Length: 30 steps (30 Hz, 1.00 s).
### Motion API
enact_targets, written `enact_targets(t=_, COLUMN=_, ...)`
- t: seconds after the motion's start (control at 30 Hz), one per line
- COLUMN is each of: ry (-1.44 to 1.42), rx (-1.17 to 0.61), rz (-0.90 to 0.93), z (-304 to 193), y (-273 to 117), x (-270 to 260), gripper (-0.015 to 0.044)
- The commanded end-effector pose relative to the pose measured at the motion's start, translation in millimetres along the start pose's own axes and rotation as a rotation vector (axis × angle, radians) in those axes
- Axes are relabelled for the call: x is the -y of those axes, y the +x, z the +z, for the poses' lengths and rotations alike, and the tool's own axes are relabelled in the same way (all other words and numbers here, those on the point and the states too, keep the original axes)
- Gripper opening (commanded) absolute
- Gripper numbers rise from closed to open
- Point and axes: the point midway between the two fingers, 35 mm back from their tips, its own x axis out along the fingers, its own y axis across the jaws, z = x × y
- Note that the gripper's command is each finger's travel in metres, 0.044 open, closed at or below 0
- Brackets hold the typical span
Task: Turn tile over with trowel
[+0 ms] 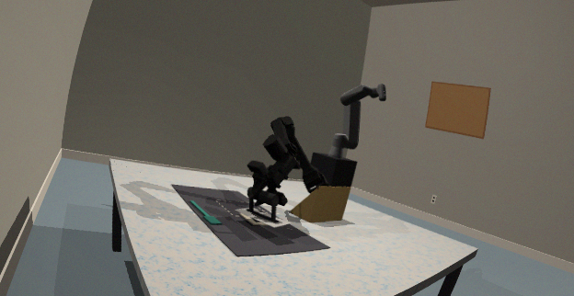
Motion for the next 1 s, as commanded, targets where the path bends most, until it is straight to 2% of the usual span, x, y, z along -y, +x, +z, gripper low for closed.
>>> enact_targets(t=0.0, ry=0.028, rx=0.02, rz=0.037, z=-26.6, y=-7.7, x=3.9, gripper=0.0)
enact_targets(t=0.43, ry=0.108, rx=0.091, rz=0.135, z=-91.3, y=-26.2, x=38.7, gripper=0.0)
enact_targets(t=0.97, ry=0.112, rx=0.094, rz=0.14, z=-92.1, y=-21.1, x=47.4, gripper=0.0)
